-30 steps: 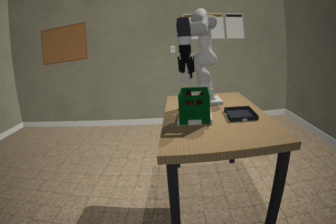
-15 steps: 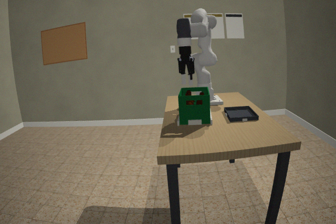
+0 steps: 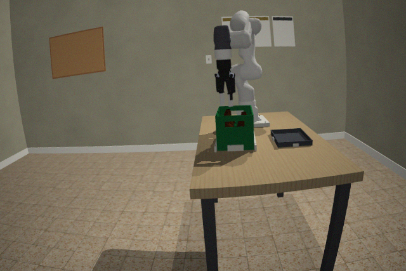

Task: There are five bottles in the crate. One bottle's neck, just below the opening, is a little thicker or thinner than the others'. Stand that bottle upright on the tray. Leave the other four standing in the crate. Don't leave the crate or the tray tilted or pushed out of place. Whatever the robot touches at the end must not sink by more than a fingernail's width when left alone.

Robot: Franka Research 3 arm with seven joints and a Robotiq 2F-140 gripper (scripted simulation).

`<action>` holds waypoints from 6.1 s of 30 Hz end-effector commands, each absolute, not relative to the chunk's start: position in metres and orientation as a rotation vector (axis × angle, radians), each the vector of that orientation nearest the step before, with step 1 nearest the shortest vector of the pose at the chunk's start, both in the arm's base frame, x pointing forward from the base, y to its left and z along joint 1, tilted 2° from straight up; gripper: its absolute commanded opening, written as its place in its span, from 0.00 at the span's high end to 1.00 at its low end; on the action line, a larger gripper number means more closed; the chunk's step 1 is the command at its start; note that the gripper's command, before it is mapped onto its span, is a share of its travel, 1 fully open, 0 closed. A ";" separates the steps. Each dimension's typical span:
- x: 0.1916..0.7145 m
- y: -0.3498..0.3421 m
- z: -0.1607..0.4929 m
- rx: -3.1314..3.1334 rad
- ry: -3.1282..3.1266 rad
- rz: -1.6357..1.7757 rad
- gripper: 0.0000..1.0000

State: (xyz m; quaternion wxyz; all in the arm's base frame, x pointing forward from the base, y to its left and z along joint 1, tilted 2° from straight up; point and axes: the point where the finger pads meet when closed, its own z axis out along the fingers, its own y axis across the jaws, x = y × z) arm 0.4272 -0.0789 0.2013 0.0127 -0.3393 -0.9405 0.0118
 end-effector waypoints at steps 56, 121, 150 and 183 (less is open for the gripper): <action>0.430 -0.081 0.186 -1.068 -2.935 0.042 0.56; 0.429 -0.083 0.186 -1.068 -2.935 0.042 0.56; 0.429 -0.083 0.186 -1.068 -2.935 0.042 0.56; 0.429 -0.083 0.180 -1.068 -2.935 0.042 0.56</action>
